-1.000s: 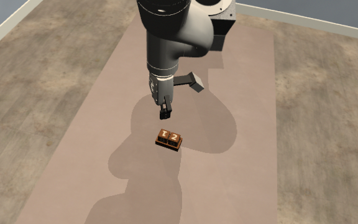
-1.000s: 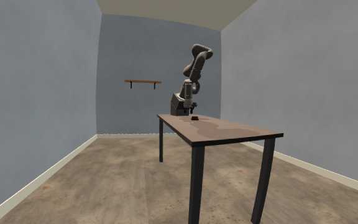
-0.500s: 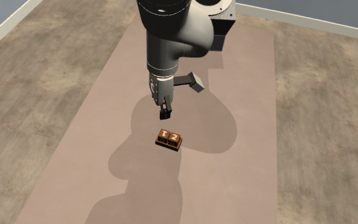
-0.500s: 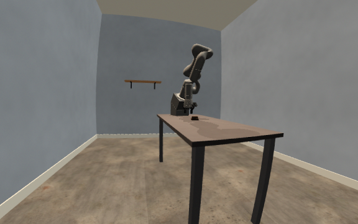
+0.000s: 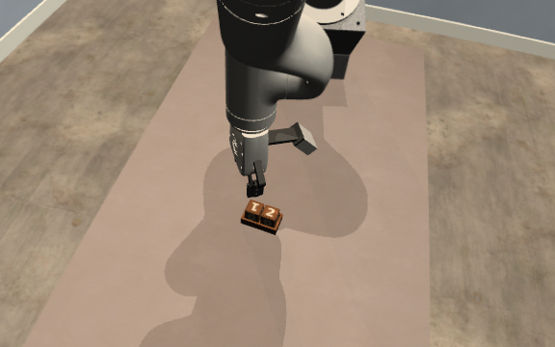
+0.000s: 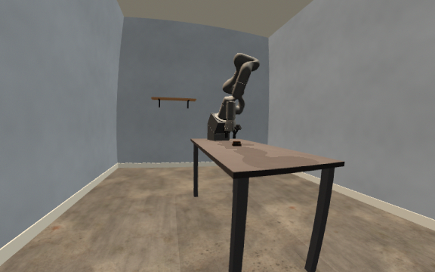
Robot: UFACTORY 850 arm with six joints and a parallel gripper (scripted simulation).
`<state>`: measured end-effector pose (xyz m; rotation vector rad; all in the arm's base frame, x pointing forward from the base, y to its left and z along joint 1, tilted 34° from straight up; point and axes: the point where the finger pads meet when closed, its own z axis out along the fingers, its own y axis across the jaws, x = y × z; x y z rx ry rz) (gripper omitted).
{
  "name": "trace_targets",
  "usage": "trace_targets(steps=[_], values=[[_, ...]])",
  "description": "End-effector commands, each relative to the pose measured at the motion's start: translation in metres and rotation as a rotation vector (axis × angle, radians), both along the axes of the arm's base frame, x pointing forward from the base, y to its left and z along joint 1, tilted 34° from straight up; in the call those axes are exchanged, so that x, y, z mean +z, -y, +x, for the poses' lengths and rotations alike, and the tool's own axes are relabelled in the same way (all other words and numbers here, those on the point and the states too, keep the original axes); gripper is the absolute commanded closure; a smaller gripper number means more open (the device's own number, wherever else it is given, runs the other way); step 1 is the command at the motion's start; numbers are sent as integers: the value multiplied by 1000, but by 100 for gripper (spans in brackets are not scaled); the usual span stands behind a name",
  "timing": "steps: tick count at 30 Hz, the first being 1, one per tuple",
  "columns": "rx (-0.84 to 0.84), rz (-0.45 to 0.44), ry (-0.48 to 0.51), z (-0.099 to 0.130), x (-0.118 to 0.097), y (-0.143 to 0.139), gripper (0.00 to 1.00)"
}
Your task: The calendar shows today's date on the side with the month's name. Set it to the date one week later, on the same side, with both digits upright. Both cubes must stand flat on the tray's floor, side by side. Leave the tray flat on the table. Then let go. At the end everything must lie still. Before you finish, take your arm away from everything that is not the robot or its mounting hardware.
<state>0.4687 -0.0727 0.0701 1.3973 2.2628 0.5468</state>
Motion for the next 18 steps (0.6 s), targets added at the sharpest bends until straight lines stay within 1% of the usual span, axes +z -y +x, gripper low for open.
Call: trace_targets(steps=[1, 4, 9, 15, 18], values=[[0, 0, 1, 13, 8, -1, 0], [0, 0, 1, 18, 11, -2, 0], [0, 0, 1, 20, 12, -2, 0], [0, 0, 1, 37, 22, -4, 0], [0, 0, 1, 40, 24, -5, 0]])
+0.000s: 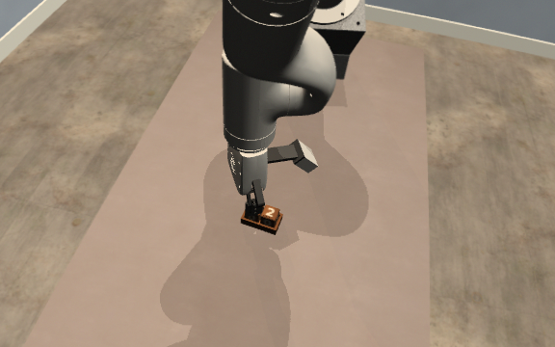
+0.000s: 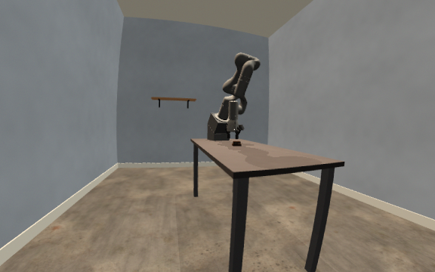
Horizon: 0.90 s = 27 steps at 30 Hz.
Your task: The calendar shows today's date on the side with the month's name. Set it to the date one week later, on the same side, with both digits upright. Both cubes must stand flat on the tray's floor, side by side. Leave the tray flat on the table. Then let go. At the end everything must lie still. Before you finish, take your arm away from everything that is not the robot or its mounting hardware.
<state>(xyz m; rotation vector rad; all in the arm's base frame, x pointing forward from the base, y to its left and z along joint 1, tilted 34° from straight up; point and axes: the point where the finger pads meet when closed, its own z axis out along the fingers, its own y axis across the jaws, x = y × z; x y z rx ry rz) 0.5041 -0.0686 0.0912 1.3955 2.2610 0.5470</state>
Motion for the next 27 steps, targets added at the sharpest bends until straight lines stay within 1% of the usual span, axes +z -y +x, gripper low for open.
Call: trace_targets(steps=[1, 5, 11, 16, 20, 27], values=[[0, 1, -1, 5, 3, 0, 0], [0, 1, -1, 8, 4, -1, 0], [0, 1, -1, 25, 15, -3, 0], [0, 1, -1, 29, 17, -3, 0], [0, 1, -1, 43, 25, -5, 0], [0, 1, -1, 48, 28, -5, 0]])
